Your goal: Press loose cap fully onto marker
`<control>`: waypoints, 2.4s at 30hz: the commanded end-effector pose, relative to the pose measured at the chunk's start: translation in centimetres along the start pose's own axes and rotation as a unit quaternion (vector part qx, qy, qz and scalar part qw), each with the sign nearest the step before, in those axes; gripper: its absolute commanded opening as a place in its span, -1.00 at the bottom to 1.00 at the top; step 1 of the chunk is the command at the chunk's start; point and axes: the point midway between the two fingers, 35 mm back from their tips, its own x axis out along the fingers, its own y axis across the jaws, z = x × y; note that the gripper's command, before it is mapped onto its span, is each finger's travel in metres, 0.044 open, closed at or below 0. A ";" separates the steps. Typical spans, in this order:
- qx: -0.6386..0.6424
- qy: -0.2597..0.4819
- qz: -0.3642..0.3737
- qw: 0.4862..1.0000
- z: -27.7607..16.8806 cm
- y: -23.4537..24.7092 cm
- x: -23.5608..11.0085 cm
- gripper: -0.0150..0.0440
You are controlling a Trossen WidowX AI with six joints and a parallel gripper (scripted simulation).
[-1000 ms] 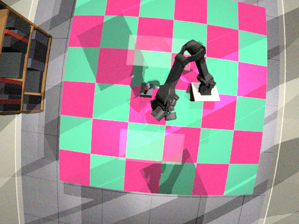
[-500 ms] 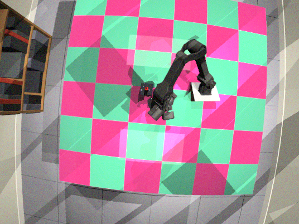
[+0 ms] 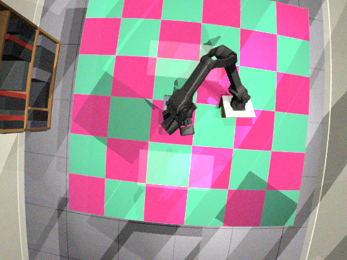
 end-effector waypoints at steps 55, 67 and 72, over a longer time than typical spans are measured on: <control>0.003 -0.002 -0.006 1.000 5.4 -6.4 0.2 -0.49; 0.004 -0.002 -0.006 1.000 5.4 -6.4 2.1 -0.49; 0.004 -0.002 -0.007 1.000 5.3 -6.5 2.8 -0.49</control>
